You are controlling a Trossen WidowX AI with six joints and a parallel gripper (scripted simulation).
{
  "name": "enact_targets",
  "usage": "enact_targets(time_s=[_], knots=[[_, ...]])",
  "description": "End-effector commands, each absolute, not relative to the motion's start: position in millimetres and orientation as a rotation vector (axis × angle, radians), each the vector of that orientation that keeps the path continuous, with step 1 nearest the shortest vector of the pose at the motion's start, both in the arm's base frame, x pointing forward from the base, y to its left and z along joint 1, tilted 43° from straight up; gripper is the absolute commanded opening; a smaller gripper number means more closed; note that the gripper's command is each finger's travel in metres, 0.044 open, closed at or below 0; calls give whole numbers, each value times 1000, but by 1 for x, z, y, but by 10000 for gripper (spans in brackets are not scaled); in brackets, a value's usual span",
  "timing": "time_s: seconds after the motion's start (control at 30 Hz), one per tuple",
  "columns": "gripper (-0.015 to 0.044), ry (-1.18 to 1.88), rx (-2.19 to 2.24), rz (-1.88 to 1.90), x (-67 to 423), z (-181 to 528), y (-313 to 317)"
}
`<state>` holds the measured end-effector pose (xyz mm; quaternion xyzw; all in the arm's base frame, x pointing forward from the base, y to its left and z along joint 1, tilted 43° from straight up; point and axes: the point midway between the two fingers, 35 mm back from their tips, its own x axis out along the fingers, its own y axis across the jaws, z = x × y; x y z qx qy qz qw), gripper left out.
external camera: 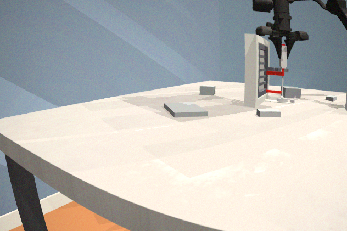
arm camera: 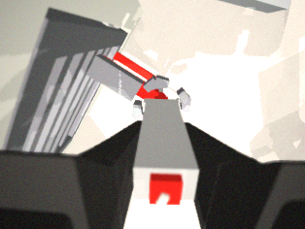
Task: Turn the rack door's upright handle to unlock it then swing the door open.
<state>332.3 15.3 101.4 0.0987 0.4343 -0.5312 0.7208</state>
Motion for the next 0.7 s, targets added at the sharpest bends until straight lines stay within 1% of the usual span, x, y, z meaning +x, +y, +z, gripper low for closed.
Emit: enact_targets(time_s=[0.0, 0.47, 0.67], knots=[[13, 851, 364, -1261, 333, 102, 15], [13, 396, 902, -1530, 333, 102, 15], [13, 372, 927, -1540, 333, 102, 15]])
